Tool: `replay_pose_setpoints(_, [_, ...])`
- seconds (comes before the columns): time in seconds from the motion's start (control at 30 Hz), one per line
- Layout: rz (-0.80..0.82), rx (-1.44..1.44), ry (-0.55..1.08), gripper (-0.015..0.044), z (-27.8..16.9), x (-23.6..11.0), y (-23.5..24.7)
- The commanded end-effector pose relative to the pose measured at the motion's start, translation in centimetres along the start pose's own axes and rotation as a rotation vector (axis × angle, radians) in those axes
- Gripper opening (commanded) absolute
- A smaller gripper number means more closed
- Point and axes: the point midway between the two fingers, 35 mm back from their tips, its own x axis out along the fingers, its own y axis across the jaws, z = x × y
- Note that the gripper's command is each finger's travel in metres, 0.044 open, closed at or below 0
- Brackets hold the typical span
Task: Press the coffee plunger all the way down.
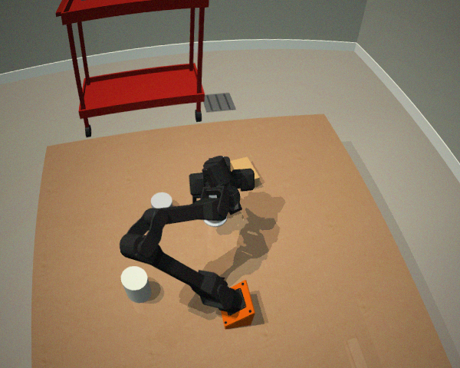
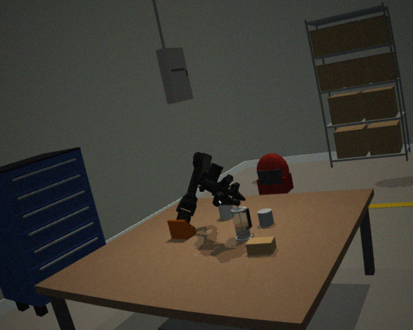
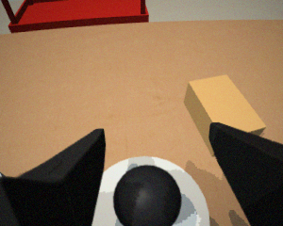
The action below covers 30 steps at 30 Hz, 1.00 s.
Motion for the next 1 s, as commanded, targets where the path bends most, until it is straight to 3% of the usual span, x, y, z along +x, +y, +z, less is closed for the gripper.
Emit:
replay_pose_setpoints(0.0, [-0.003,-0.001,0.000,0.0391,0.0,0.0,0.0])
replay_pose_setpoints(0.07, [-0.003,-0.001,0.000,0.0440,0.0,0.0,0.0])
replay_pose_setpoints(0.27, [-0.005,-0.002,0.006,0.0440,0.9,-0.8,-0.1])
replay_pose_setpoints(0.5, [0.000,0.006,0.016,0.0440,5.4,-5.9,0.6])
replay_pose_setpoints(0.97, [0.000,0.007,0.016,0.0440,5.4,-6.0,0.6])
